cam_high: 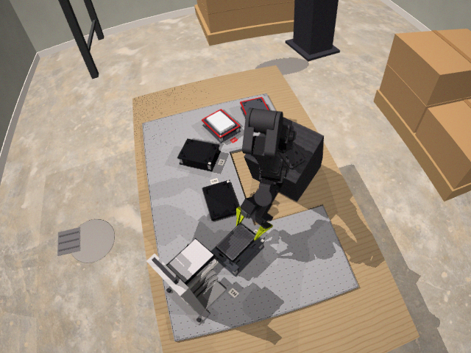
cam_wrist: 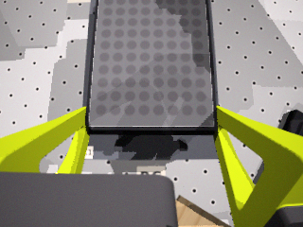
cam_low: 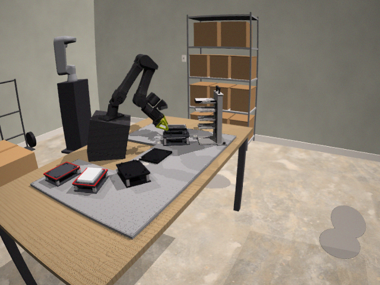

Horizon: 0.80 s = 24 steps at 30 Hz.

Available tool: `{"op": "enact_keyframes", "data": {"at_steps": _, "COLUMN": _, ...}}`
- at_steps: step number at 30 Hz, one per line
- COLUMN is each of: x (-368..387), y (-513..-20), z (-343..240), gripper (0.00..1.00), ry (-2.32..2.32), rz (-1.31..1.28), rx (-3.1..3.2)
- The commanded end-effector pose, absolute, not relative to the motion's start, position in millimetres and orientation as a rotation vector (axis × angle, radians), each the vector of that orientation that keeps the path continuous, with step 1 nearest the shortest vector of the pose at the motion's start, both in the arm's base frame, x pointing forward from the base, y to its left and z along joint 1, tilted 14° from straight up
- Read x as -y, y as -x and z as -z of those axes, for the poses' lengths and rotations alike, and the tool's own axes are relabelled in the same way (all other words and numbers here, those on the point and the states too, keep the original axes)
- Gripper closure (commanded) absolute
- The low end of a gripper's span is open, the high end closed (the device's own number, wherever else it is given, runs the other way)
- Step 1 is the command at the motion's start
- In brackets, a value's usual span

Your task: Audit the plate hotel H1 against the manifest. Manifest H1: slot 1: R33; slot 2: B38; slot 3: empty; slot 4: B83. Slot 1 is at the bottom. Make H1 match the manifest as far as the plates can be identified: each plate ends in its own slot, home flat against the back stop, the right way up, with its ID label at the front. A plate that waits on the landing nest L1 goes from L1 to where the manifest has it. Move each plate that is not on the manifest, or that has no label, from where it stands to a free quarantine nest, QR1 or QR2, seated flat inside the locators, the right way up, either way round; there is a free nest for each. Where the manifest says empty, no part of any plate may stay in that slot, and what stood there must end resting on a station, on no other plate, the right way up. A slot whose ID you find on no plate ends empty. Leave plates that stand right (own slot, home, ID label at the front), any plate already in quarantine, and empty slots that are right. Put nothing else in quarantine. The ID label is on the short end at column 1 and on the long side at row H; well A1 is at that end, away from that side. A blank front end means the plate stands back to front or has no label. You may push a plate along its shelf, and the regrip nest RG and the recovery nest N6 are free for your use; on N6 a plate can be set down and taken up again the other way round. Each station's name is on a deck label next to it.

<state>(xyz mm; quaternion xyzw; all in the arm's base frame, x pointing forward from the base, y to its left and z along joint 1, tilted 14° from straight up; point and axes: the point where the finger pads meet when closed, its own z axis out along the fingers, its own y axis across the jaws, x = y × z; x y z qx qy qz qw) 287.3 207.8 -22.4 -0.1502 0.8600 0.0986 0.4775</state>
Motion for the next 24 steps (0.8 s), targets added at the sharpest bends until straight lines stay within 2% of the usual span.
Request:
{"op": "enact_keyframes", "data": {"at_steps": 1, "x": -213, "y": -299, "z": 18, "gripper": 0.14, "ry": 0.343, "rz": -0.252, "rx": -2.071}}
{"op": "enact_keyframes", "data": {"at_steps": 24, "x": -213, "y": -300, "z": 29, "gripper": 0.14, "ry": 0.343, "rz": -0.251, "rx": -2.071}}
